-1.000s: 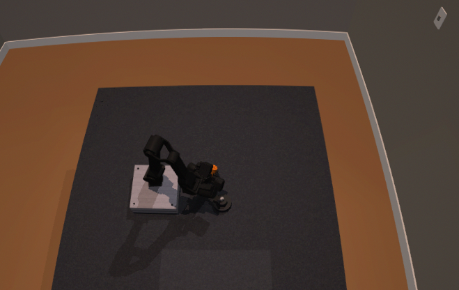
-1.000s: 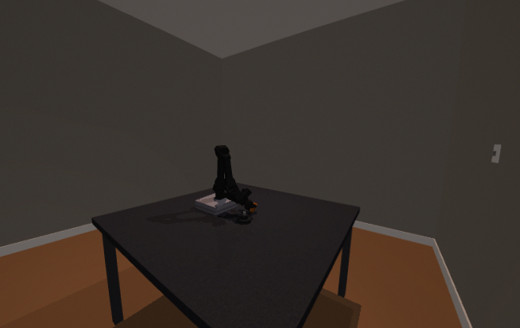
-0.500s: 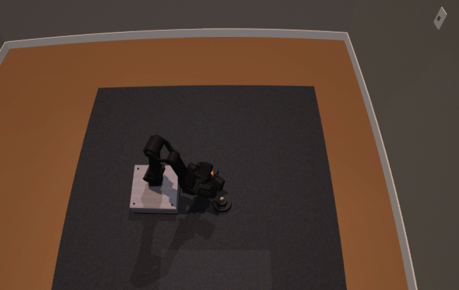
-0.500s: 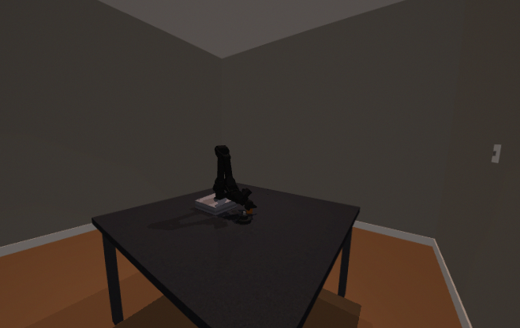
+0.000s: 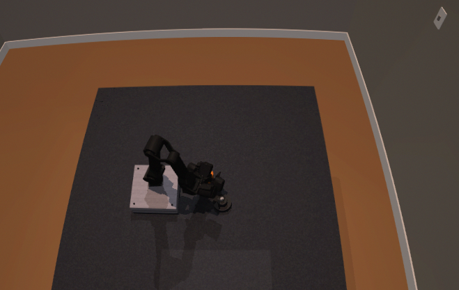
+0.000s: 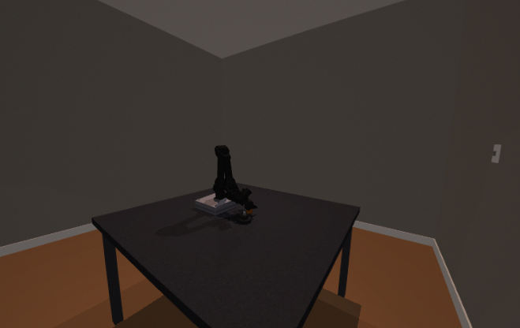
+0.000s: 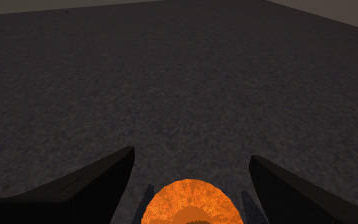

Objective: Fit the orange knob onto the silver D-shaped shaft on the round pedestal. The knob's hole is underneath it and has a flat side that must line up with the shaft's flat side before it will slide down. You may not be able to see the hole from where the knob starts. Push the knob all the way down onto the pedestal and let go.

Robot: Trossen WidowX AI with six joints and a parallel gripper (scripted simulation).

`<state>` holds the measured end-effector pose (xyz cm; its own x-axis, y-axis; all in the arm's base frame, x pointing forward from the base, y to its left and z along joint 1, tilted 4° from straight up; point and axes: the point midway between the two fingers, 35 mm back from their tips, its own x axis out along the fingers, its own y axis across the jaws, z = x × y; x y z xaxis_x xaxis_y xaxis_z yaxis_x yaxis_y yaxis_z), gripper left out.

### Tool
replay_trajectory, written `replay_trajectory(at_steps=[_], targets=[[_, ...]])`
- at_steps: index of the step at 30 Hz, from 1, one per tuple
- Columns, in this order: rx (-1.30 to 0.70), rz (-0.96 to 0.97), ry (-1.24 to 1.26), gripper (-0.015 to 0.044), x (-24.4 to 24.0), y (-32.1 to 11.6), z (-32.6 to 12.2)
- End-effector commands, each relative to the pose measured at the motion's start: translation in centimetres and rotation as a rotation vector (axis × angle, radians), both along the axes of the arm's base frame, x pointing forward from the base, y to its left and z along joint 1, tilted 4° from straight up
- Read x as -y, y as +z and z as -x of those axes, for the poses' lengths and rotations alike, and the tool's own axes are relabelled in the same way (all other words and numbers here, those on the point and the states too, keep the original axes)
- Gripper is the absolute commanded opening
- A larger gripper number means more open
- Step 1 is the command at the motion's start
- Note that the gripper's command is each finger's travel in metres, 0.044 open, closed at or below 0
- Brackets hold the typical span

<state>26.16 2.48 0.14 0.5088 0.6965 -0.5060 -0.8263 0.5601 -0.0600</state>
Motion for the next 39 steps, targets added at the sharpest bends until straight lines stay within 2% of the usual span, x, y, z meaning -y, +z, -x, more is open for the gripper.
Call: replay_trajectory(at_steps=[1, 9, 17, 23, 26, 32, 36, 39], targets=[[-0.002, -0.002, -0.002, 0.044, 0.0, 0.0, 0.0], [-0.001, -0.002, -0.002, 0.044, 0.0, 0.2, 0.0], [0.002, 0.0, 0.0, 0.044, -0.5, 7.4, 0.0], [-0.011, 0.008, -0.001, 0.044, -0.6, 8.0, 0.1], [-0.18, 0.135, -0.011, 0.044, -0.9, 7.3, -0.4], [-0.511, 0.582, -0.042, 0.044, -0.8, 7.8, 0.2], [-0.591, 0.876, -0.067, 0.044, -0.2, 10.1, 0.7], [-0.593, 0.891, -0.069, 0.044, -0.2, 10.2, 0.7]])
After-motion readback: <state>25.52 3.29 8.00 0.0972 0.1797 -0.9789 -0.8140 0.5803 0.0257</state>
